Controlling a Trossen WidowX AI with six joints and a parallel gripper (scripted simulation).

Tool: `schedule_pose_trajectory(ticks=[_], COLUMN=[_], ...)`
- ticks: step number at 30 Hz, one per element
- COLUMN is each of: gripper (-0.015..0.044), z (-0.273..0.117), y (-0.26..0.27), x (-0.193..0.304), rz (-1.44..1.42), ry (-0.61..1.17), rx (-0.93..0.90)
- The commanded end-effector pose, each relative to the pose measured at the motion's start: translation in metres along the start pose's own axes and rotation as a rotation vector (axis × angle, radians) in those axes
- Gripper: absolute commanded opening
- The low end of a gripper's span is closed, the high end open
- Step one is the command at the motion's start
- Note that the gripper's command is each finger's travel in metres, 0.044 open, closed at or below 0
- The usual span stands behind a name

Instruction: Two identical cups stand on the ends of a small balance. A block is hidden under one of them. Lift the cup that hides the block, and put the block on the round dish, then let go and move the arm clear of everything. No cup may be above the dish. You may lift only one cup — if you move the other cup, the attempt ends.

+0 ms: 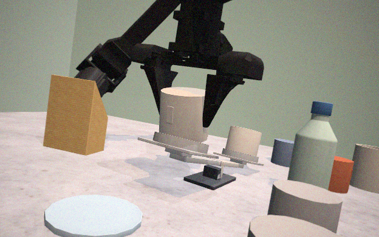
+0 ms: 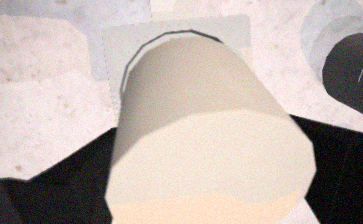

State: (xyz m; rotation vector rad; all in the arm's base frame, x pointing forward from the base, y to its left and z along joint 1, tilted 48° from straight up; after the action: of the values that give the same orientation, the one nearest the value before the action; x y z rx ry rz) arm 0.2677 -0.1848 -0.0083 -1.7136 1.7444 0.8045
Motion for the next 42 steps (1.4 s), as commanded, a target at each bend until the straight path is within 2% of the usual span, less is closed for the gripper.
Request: schedule_pose_trajectory(ticks=[1,42], gripper=[0.0000,0.0000], z=[-0.014,-0.066], y=[0.000,0.006], x=[0.005,0.000], rz=[-0.010,-0.010], ry=[0.032,0.029], rx=[0.014,0.012])
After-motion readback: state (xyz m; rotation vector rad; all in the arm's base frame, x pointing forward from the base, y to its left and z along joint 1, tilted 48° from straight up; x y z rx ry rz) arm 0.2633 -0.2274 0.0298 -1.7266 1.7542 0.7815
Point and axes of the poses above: the point midway between the two fingers, 35 mm back from their tips, its own z axis out along the fingers, its own y axis across the jaws, x = y × z, the point moved 10 cm from there along -z, back along the fingers, and after that the axes turned 15 degrees about -z, right-handed, at the moved point
